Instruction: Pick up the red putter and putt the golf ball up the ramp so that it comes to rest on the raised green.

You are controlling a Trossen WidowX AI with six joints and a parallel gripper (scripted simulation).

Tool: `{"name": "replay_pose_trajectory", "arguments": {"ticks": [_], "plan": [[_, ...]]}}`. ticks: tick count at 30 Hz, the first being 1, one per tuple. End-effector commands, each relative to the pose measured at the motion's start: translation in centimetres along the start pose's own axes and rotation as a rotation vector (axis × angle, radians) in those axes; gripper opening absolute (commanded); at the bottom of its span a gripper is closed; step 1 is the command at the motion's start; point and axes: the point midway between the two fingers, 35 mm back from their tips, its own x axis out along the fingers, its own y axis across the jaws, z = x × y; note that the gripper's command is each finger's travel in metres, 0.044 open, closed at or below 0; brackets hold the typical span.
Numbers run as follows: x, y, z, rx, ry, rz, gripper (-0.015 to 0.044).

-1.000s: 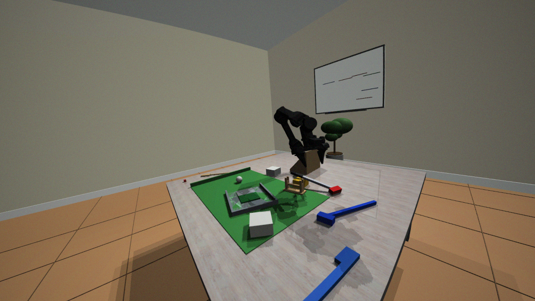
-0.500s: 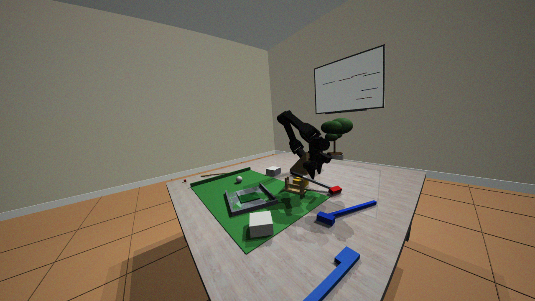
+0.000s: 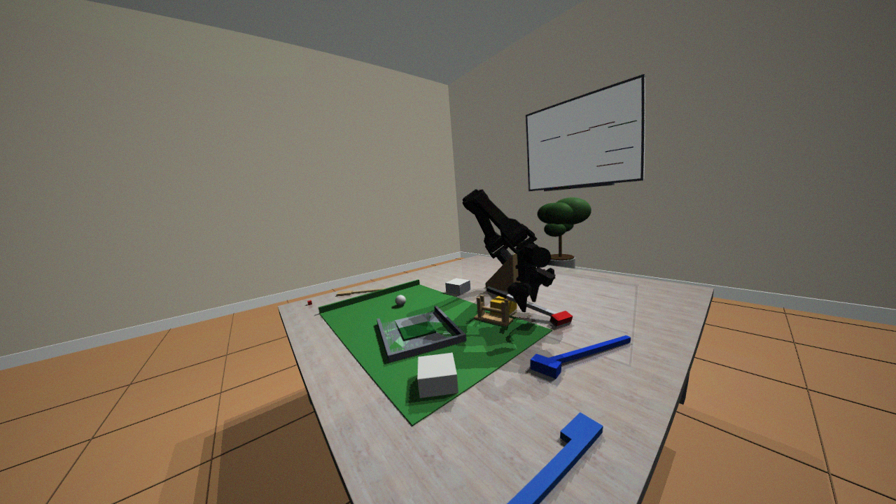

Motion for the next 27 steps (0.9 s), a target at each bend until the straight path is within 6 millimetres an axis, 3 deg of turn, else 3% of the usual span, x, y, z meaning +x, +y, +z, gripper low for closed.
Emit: {"name": "replay_pose_trajectory", "arguments": {"ticks": [1, 15, 27], "plan": [[0.2, -0.1, 0.0, -0.002, 0.000, -0.008, 0.0440], [2.3, -0.1, -0.1, -0.002, 0.001, -0.008, 0.0440], [2.0, -0.1, 0.0, 0.002, -0.003, -0.005, 0.0125]]}}
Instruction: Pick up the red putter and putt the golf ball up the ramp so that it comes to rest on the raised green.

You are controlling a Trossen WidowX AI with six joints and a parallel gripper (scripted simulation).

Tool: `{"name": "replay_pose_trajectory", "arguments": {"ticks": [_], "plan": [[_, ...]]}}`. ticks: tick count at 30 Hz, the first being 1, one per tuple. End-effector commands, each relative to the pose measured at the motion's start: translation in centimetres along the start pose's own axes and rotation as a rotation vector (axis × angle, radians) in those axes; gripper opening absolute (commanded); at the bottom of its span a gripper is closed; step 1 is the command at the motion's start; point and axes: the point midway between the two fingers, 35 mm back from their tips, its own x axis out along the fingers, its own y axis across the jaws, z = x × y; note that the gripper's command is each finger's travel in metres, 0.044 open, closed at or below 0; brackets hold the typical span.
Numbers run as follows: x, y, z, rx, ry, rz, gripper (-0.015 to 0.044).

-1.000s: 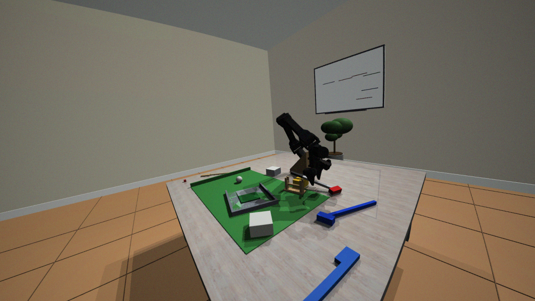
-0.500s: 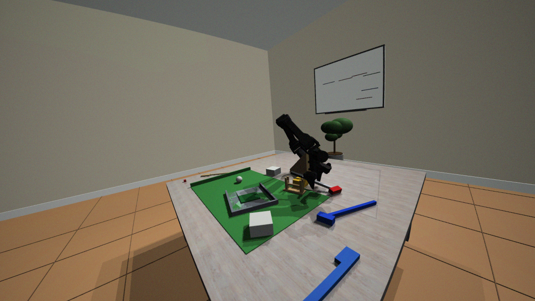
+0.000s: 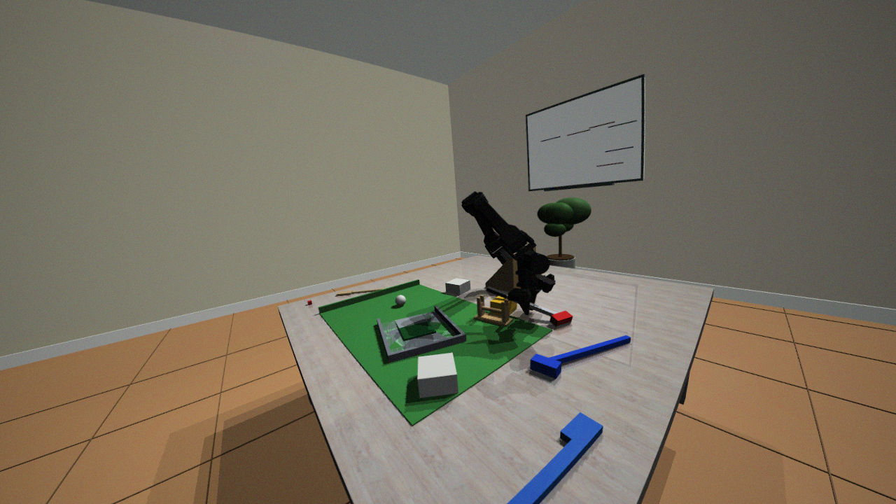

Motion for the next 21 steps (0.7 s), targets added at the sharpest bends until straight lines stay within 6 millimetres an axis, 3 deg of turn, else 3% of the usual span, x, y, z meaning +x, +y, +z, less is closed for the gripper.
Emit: {"name": "replay_pose_trajectory", "arguments": {"ticks": [1, 11, 15, 21], "plan": [[-0.1, 0.0, 0.0, 0.000, 0.000, -0.001, 0.0099], [-0.5, -0.1, 0.1, 0.000, -0.001, -0.001, 0.0000], [-2.8, -0.3, 0.3, -0.001, -0.003, -0.001, 0.0000], [-7.9, -0.2, 0.6, -0.002, -0.005, 0.001, 0.0000]]}}
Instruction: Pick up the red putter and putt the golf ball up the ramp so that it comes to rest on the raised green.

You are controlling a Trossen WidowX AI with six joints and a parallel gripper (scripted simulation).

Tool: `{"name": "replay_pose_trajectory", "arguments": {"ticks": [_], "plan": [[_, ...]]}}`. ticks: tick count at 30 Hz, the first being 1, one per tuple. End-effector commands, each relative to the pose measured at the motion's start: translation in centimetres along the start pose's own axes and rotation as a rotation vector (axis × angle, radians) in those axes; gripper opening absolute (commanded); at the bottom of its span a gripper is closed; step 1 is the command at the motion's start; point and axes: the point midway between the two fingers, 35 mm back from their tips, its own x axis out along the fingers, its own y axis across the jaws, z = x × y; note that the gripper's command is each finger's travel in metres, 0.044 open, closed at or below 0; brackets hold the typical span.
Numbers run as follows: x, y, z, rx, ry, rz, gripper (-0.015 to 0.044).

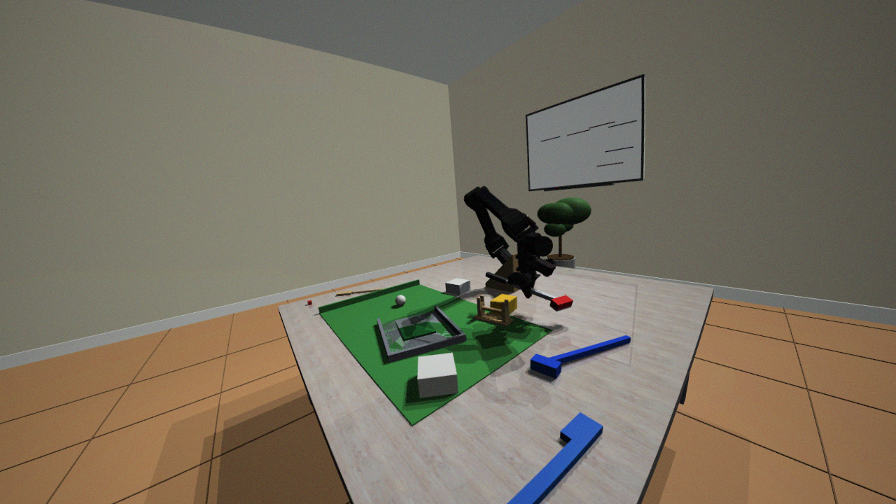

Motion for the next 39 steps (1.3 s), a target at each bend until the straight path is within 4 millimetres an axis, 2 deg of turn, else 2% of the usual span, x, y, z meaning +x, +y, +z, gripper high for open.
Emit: {"name": "replay_pose_trajectory", "arguments": {"ticks": [1, 4, 7, 15, 25, 39], "plan": [[-3.4, 0.0, 0.2, 0.007, -0.017, -0.011, 0.0000], [-4.7, 0.2, 0.2, 0.007, -0.016, -0.011, 0.0000], [-4.0, -0.2, 0.0, 0.022, -0.024, -0.006, 0.0000], [-4.9, -2.8, -2.3, 0.255, -0.133, 0.123, 0.0000], [-5.3, -6.2, -6.8, 0.473, -0.228, 0.211, 0.0000], [-6.3, -9.9, -13.5, 0.919, -0.411, 0.436, 0.0000]]}}
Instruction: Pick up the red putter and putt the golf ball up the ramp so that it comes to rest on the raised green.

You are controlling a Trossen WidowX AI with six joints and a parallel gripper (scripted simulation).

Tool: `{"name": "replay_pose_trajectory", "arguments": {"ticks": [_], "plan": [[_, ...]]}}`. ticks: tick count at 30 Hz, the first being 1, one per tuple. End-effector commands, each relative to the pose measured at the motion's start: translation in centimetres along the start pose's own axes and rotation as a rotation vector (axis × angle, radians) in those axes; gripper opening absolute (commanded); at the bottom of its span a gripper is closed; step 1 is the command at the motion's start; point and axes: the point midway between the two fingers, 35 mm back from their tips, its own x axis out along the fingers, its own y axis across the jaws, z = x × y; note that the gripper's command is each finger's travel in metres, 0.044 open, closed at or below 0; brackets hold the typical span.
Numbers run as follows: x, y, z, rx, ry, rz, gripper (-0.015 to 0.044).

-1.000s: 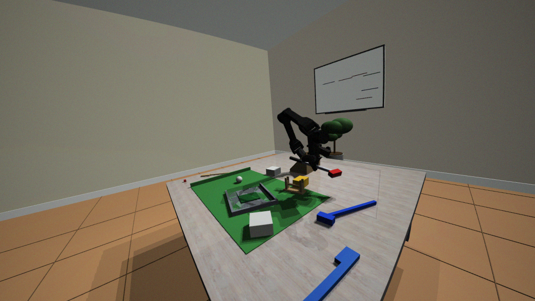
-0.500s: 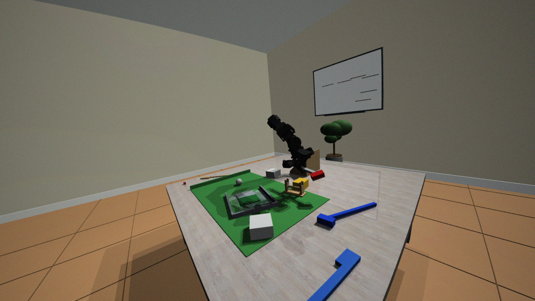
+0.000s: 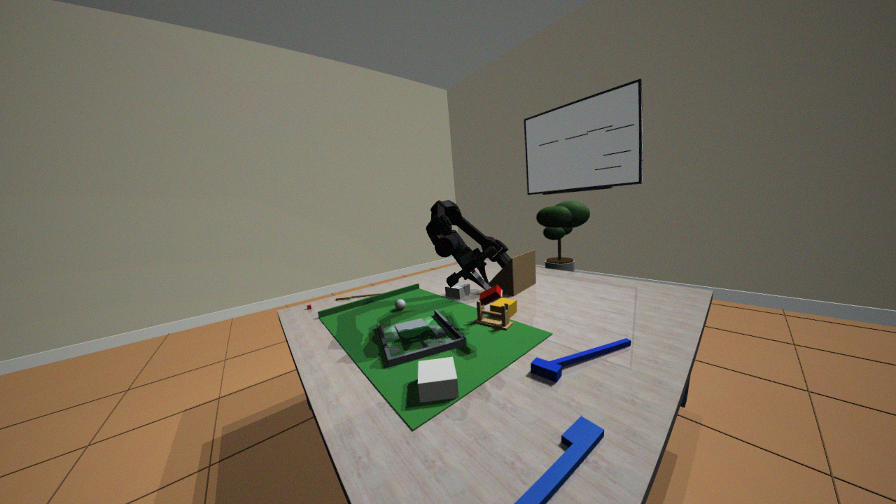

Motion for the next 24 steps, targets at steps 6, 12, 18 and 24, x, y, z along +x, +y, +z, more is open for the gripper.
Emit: {"name": "replay_pose_trajectory", "arguments": {"ticks": [6, 12, 18, 24], "plan": [[-3.1, -3.3, -0.9, 0.252, -0.122, 0.113, 0.0000], [-5.2, -5.9, -2.3, 0.422, -0.181, 0.200, 0.0000], [-7.4, -8.7, -4.3, 0.601, -0.243, 0.293, 0.0000], [-9.6, -11.3, -6.7, 0.777, -0.306, 0.385, 0.0000]]}}
